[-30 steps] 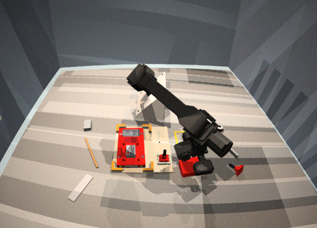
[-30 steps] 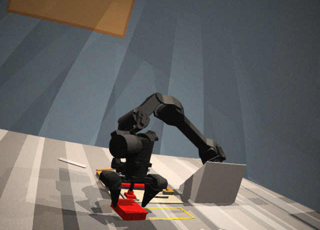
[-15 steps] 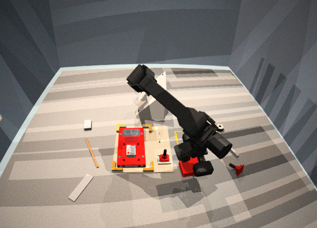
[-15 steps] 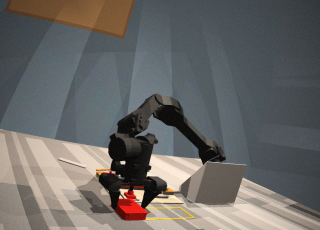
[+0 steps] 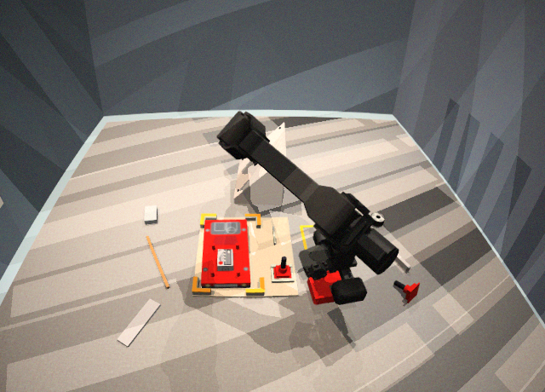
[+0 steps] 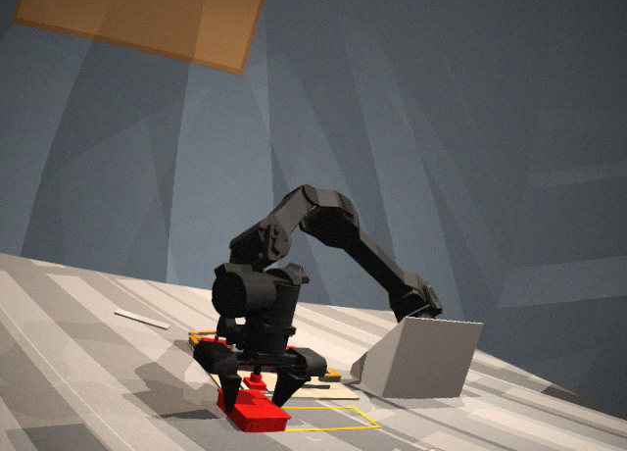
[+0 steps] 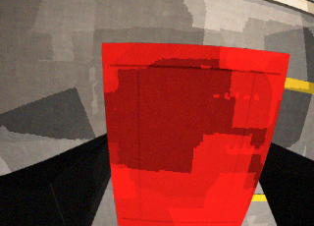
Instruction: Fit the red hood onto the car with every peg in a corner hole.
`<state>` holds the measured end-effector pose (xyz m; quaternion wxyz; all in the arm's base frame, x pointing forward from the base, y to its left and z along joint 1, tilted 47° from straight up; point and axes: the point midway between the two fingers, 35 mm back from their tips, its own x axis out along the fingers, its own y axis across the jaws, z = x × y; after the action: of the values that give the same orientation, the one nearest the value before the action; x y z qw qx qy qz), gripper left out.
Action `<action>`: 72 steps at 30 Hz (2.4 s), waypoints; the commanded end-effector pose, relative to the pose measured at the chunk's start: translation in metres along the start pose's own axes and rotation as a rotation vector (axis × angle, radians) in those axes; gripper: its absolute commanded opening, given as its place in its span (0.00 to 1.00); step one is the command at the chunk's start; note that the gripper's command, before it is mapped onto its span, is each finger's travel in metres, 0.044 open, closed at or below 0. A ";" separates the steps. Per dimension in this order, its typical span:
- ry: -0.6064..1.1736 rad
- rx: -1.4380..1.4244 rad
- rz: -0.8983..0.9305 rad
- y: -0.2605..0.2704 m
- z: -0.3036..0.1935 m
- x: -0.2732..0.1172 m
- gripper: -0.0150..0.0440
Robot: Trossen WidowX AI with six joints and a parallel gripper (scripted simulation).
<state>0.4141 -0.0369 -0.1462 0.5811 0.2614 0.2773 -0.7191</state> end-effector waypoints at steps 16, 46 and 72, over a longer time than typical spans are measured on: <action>0.002 0.000 0.000 0.000 0.000 -0.032 0.25; 0.009 -0.168 0.010 0.001 0.029 -0.101 0.25; 0.005 -0.856 0.007 -0.028 0.142 -0.107 0.25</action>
<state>0.4051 -0.0493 0.0184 0.6359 0.0268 0.5300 -0.5604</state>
